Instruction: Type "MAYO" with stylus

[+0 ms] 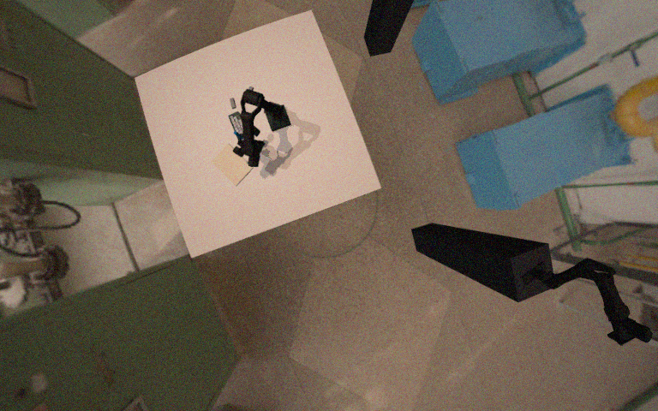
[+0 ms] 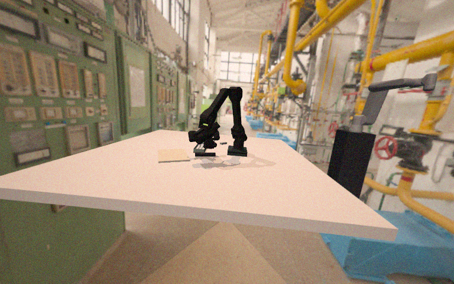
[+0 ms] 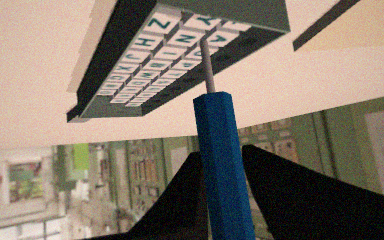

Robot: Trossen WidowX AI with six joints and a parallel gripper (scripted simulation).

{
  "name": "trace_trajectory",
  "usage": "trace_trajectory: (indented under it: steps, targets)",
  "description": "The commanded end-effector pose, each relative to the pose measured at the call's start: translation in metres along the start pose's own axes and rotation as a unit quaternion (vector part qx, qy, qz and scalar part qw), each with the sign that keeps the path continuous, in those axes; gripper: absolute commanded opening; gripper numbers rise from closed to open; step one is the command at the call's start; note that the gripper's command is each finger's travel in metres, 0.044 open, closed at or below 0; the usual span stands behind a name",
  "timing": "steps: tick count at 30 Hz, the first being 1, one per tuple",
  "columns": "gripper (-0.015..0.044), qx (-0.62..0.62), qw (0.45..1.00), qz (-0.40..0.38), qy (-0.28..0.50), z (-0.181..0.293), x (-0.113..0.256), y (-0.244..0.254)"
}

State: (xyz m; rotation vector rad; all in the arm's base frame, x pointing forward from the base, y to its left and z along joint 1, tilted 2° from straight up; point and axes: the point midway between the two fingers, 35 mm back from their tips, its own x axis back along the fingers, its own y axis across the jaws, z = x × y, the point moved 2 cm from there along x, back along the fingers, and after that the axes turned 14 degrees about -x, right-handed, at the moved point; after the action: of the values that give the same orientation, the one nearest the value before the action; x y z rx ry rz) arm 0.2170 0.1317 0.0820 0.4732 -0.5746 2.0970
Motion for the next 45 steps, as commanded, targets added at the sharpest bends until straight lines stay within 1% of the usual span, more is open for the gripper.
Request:
trace_trajectory:
  steps: [1, 7, 12, 14, 30, 45]
  targets:
    - [0.0081, -0.004, 1.000, 0.001, -0.003, 0.016, 0.010, -0.005]
    - [0.0084, -0.008, 1.000, 0.003, -0.004, 0.017, 0.011, -0.006]
    - [0.0051, -0.008, 1.000, 0.003, -0.004, 0.017, 0.011, -0.006]
    - [0.0000, -0.008, 1.000, 0.002, -0.004, 0.019, 0.009, -0.005]
    - [0.0000, -0.004, 1.000, -0.001, -0.018, 0.057, -0.035, 0.019]
    - [0.0000, -0.002, 1.000, 0.001, -0.001, 0.088, -0.071, 0.055]
